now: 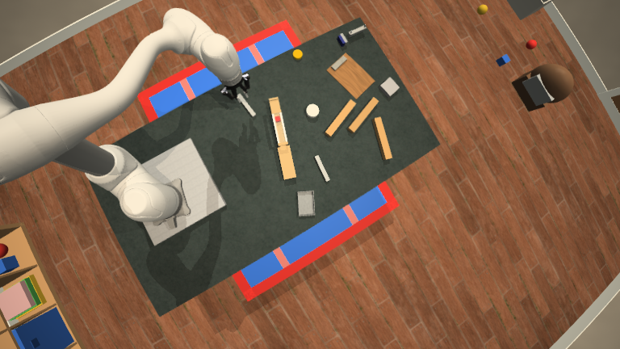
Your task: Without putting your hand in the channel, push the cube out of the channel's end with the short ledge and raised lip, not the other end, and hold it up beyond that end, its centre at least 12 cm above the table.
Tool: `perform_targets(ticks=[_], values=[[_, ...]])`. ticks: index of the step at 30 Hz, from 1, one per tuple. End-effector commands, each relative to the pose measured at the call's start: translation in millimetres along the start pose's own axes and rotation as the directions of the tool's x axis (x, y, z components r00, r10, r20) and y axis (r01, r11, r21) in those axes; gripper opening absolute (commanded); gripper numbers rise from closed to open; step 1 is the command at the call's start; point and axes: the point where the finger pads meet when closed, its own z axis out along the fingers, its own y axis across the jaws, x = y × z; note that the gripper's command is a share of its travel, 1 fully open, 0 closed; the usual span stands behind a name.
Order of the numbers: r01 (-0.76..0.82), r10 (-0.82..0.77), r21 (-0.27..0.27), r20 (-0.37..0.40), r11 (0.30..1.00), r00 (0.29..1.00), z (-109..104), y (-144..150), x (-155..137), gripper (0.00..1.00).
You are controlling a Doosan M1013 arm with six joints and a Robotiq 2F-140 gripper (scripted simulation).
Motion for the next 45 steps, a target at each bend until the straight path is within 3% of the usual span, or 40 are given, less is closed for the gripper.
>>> perform_targets(ticks=[1,9,18,22,32,45], values=[[0.012,-0.012,0.004,0.002,1.000,1.000,1,0,0,0.23],[0.012,-0.012,0.004,0.002,1.000,1.000,12,0,0,0.23],[0.012,-0.012,0.004,0.002,1.000,1.000,71,0,0,0.23],[0.012,-0.012,0.004,0.002,1.000,1.000,87,0,0,0.23],[0.012,-0.012,0.004,0.002,1.000,1.000,92,0,0,0.23],[0.012,-0.012,0.004,0.002,1.000,1.000,113,0,0,0.23]])
